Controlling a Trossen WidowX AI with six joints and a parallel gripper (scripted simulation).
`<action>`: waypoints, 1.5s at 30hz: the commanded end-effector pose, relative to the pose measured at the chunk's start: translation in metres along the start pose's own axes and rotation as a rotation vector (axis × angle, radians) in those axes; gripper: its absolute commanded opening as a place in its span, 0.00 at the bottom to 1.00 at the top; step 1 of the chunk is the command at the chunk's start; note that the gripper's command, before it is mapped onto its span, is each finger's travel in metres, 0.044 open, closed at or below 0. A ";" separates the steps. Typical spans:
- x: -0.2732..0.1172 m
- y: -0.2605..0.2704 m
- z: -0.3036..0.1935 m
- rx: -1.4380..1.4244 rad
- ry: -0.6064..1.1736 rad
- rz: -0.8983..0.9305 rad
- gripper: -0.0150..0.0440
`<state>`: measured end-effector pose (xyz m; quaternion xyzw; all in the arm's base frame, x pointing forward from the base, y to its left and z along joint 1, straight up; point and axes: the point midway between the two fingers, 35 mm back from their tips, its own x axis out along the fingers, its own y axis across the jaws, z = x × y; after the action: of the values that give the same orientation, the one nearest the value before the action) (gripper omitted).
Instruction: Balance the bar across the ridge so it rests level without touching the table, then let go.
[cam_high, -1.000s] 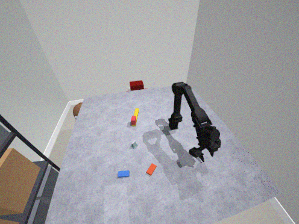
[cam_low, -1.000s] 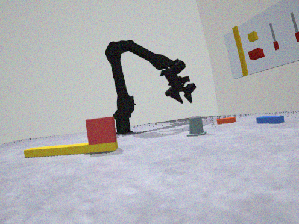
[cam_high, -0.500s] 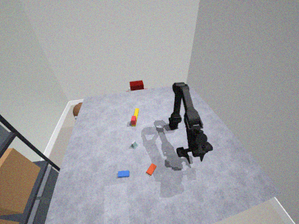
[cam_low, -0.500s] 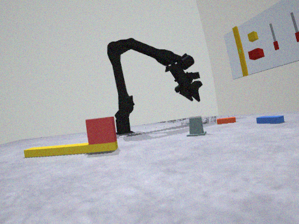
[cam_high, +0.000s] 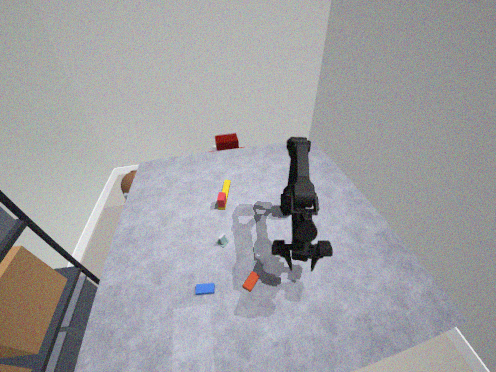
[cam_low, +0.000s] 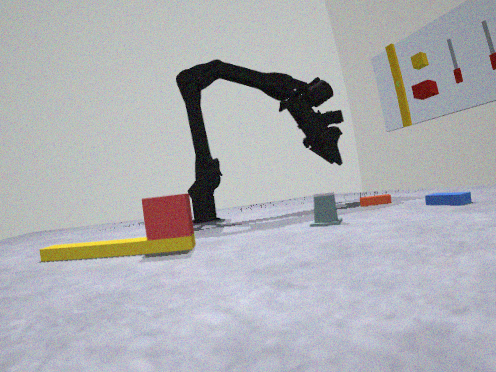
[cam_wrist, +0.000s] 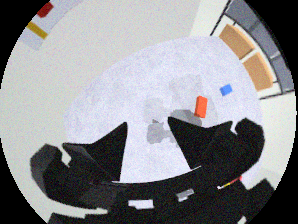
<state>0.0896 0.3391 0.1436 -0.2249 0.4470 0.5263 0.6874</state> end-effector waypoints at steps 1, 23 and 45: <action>-0.005 -0.022 0.007 0.084 -0.005 -0.040 0.79; -0.033 -0.138 0.006 0.569 -0.007 -0.226 0.79; -0.076 -0.244 -0.032 1.031 -0.035 -0.406 0.79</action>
<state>0.2856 0.2059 0.1529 0.0477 0.5846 0.1337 0.7988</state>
